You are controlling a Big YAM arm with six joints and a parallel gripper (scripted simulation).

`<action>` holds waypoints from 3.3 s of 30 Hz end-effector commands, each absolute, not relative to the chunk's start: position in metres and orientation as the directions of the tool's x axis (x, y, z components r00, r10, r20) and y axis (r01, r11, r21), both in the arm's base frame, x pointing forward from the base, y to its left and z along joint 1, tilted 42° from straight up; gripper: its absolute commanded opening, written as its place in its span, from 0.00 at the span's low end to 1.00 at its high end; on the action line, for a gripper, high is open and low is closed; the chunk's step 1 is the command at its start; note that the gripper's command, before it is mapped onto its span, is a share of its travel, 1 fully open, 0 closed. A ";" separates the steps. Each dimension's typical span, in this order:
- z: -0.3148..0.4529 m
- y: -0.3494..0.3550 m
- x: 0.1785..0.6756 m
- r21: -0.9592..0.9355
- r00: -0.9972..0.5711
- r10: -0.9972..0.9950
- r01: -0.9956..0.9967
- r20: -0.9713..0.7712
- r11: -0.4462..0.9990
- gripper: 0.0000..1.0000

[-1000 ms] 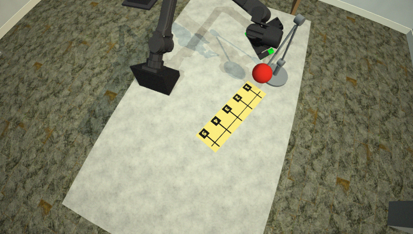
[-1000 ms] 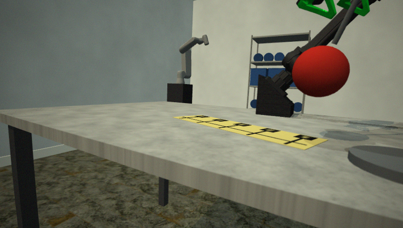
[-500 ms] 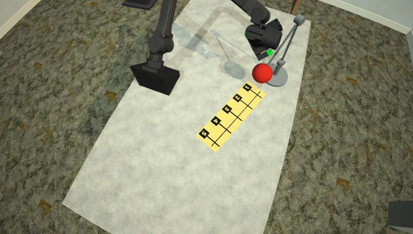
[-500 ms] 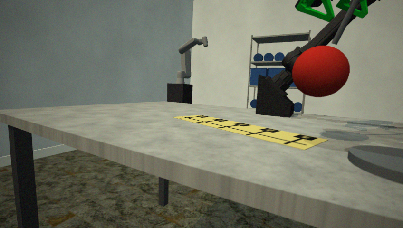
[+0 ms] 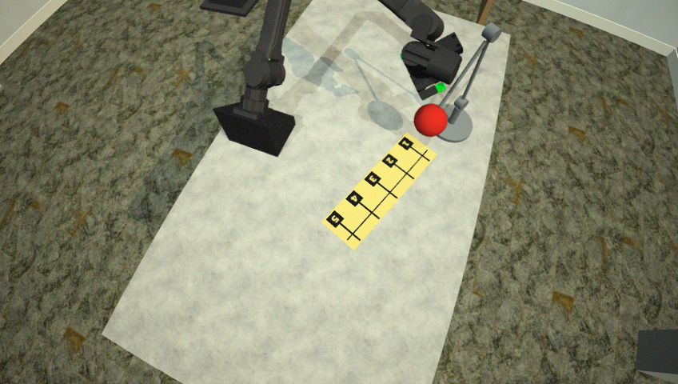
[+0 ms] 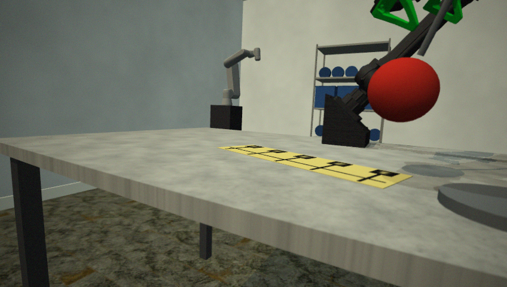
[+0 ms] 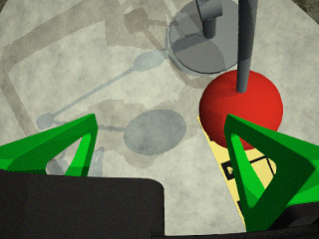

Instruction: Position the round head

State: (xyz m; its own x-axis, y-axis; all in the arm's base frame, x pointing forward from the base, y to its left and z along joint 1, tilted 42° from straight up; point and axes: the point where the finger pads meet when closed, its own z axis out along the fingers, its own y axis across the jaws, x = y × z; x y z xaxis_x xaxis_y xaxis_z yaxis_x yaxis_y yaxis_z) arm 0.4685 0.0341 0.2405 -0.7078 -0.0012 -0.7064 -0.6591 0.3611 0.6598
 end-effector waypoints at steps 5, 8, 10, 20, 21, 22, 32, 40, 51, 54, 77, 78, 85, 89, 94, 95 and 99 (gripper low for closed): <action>0.244 0.010 0.476 0.638 -0.687 0.001 -0.675 -0.727 0.371 1.00; 0.243 0.005 0.477 0.627 -0.677 -0.005 -0.684 -0.736 0.373 1.00; 0.243 0.001 0.477 0.619 -0.670 -0.009 -0.690 -0.742 0.374 1.00; 0.239 0.016 0.471 0.680 -0.725 0.015 -0.638 -0.688 0.360 1.00; 0.238 0.018 0.470 0.688 -0.732 0.017 -0.631 -0.681 0.358 1.00; 0.238 0.020 0.470 0.695 -0.739 0.020 -0.625 -0.674 0.356 1.00; 0.234 0.030 0.465 0.738 -0.777 0.036 -0.581 -0.628 0.343 1.00; 0.231 0.031 0.462 0.758 -0.796 0.041 -0.559 -0.605 0.336 1.00; 0.229 0.023 0.463 0.753 -0.791 0.035 -0.566 -0.610 0.336 1.00; 0.229 0.018 0.464 0.744 -0.783 0.030 -0.576 -0.621 0.339 1.00; 0.221 0.032 0.454 0.809 -0.842 0.054 -0.496 -0.537 0.315 1.00; 0.220 0.034 0.453 0.815 -0.847 0.056 -0.488 -0.529 0.313 1.00; 0.218 0.034 0.451 0.826 -0.857 0.059 -0.472 -0.511 0.308 1.00; 0.216 0.035 0.450 0.835 -0.865 0.061 -0.459 -0.497 0.304 1.00; 0.214 0.035 0.449 0.846 -0.875 0.064 -0.442 -0.480 0.298 1.00; 0.214 0.035 0.448 0.848 -0.877 0.065 -0.439 -0.476 0.297 1.00; 0.215 0.032 0.449 0.843 -0.873 0.062 -0.447 -0.484 0.299 1.00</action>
State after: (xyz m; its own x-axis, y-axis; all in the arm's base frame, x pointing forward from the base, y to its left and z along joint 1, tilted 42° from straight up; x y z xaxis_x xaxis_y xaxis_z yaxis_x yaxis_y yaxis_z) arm 0.4441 0.0412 0.2101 -0.8547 0.0394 -0.5176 -0.4830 0.3050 0.8208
